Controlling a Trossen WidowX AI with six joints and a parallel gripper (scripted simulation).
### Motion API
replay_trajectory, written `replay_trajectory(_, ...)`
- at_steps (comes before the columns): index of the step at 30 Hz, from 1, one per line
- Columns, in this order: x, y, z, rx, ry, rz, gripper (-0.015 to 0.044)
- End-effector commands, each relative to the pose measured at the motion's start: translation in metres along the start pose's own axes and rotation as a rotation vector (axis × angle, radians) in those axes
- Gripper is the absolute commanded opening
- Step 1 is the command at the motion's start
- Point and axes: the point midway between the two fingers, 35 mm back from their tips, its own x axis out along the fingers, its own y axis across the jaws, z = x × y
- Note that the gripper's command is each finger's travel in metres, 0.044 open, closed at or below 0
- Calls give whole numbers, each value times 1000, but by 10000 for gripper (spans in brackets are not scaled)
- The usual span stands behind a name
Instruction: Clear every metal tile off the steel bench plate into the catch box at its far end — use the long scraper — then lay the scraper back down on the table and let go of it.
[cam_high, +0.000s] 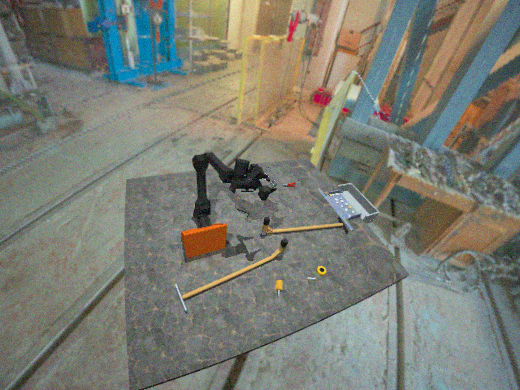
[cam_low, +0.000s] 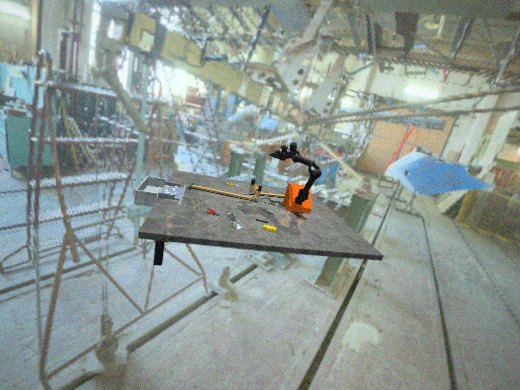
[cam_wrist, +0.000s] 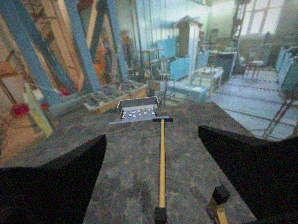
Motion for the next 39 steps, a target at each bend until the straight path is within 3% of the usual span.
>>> replay_trajectory(1, -13, 8, -3, -21, -22, 8, 440)
replay_trajectory(9, -33, 18, -8, -63, -58, 14, 440)
replay_trajectory(39, -32, 17, -8, -64, -59, 15, 440)
